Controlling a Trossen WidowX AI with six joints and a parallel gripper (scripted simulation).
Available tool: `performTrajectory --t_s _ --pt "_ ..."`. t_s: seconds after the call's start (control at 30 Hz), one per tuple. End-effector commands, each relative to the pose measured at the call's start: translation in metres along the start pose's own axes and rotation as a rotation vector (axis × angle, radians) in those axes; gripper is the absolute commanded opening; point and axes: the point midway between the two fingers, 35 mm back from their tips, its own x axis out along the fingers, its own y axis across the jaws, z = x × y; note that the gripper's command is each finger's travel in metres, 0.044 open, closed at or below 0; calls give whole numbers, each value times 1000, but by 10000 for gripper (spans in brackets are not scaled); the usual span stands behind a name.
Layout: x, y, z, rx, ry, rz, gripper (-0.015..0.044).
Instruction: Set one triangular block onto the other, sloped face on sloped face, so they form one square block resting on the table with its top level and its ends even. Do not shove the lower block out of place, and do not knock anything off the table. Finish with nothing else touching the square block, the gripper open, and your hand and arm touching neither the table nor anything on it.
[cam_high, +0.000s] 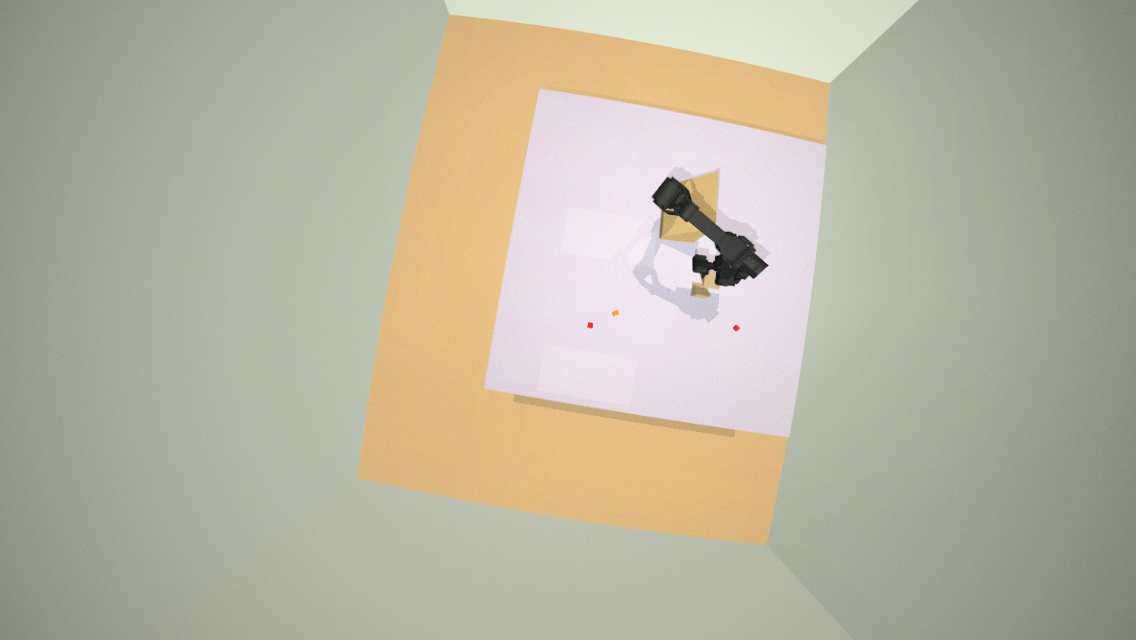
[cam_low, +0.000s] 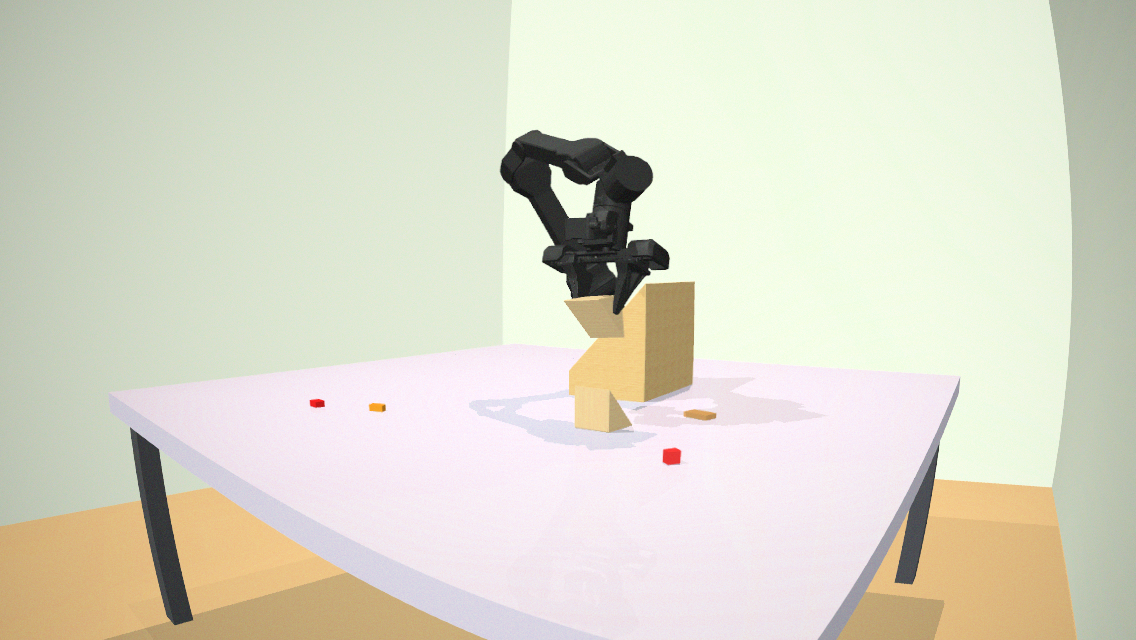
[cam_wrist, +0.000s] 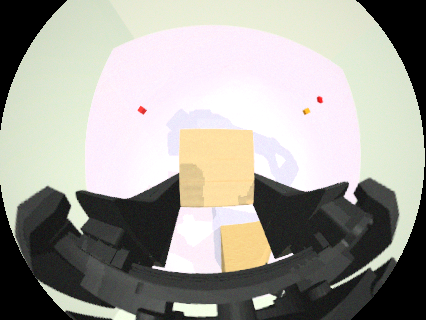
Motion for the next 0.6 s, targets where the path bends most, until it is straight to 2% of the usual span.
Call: performTrajectory --t_s 0.0,0.33,0.57 --pt "-7 13 -11 8 -17 -18 0" --pt "-16 36 -39 23 -49 -59 0" --pt "15 36 -35 22 -50 -56 0"
